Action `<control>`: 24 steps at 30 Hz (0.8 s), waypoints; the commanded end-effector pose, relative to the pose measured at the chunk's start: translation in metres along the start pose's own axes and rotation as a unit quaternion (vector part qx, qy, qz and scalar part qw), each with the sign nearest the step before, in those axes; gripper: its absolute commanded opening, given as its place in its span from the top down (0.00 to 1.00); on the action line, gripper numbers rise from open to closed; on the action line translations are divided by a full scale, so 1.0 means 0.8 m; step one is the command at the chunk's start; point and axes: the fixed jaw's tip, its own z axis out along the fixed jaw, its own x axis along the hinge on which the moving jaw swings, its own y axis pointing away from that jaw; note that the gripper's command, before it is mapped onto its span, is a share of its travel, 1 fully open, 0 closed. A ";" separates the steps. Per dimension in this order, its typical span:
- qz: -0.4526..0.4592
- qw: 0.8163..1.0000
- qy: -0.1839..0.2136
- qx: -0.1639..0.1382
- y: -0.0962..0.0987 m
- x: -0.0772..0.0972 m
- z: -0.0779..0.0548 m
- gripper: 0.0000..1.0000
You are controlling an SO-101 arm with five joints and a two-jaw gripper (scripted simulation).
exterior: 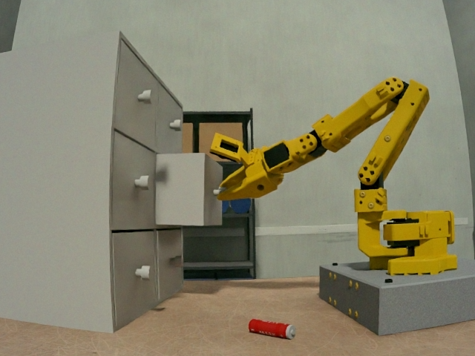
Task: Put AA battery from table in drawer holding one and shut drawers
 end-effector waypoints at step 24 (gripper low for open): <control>0.001 1.000 0.003 0.006 -0.003 0.003 -0.003 0.87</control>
